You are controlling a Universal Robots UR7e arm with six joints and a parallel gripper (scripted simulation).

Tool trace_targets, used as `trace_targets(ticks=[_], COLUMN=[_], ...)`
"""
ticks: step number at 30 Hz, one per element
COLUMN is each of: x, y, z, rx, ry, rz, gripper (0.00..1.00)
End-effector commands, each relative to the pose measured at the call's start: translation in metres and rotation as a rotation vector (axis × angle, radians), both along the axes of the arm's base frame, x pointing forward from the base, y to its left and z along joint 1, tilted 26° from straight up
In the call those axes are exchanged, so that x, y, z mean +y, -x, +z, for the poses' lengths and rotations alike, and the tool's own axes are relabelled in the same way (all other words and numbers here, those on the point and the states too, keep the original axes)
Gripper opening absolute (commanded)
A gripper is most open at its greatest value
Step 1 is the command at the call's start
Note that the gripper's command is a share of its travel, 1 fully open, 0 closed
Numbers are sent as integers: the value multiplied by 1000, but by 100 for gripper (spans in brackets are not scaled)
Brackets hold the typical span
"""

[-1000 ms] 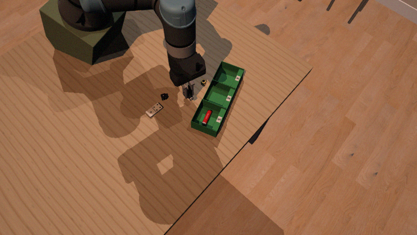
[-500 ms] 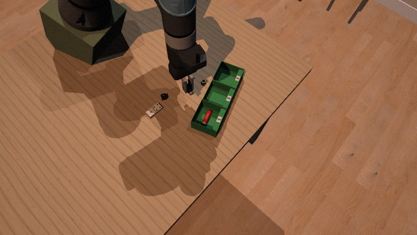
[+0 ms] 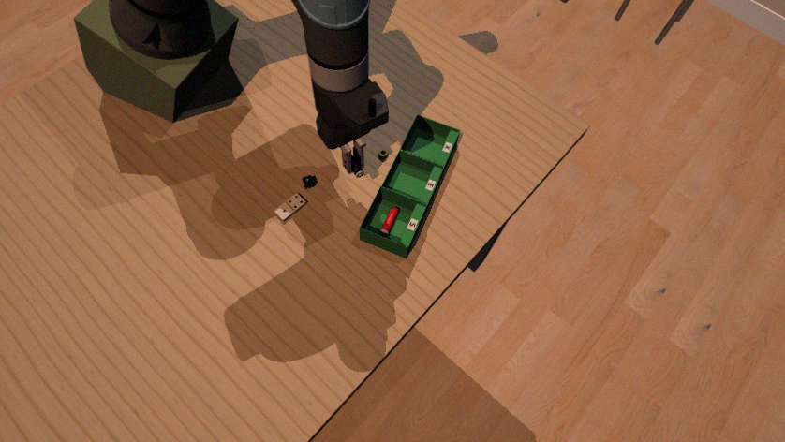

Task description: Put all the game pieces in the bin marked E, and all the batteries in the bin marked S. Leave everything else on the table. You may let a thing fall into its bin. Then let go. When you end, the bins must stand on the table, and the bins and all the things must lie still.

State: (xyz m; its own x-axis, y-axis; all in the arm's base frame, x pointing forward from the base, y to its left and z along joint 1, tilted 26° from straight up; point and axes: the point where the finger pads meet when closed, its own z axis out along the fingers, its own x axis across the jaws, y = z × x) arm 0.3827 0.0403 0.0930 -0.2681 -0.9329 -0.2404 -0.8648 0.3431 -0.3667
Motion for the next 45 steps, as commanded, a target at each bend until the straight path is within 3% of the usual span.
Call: trace_targets(ticks=[1,4,8,19,21,23,36,45], x=[-1,-1,-5,-21,-21,-24,-24,-24], y=[1,1,-15,-74,-74,-84,-87,-86], z=[4,4,11,37,37,42,43,42], rx=[-2,-2,-2,38,38,48,97,101], ry=[1,1,1,-177,-177,-224,-389,-401], rz=[0,0,0,-354,-354,-448,-811,-847], gripper=[31,31,31,31,31,31,31,31])
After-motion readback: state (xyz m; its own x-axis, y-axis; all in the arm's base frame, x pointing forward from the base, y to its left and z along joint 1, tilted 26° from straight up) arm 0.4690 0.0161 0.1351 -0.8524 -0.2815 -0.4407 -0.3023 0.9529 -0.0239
